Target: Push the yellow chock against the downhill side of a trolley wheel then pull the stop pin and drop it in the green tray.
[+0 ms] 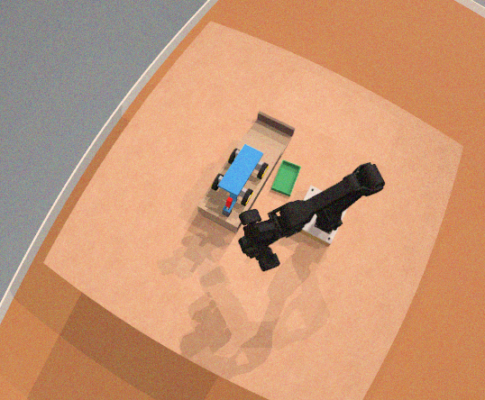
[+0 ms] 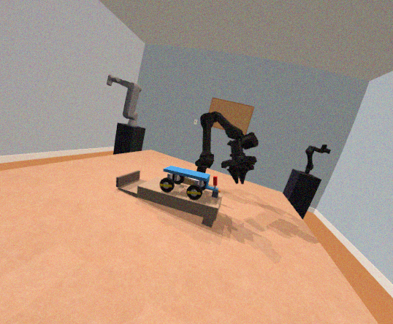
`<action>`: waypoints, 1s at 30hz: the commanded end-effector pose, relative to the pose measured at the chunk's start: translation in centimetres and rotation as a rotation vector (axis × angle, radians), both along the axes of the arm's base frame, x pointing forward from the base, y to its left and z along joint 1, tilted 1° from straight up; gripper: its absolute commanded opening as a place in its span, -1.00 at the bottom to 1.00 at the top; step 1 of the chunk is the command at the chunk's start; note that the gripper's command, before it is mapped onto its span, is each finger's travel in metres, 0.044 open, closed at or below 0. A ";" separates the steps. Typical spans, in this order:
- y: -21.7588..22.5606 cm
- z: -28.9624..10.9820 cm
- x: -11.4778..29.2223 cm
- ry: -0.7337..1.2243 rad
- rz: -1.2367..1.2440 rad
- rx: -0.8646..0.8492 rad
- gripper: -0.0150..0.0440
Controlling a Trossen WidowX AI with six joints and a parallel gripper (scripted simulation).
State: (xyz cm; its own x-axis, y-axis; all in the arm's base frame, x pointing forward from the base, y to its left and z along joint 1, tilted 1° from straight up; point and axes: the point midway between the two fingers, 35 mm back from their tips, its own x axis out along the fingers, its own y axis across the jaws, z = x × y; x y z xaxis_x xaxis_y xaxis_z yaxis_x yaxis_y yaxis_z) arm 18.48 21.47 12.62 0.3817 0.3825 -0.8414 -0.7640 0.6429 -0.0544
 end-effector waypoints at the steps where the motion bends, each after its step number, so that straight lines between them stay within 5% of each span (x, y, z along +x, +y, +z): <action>1: -1.2 -0.3 0.2 0.014 0.106 -0.122 0.15; 14: -6.7 -1.1 -0.8 0.214 0.596 -0.489 0.15; 30: -6.9 -4.6 -0.8 0.229 0.624 -0.500 0.15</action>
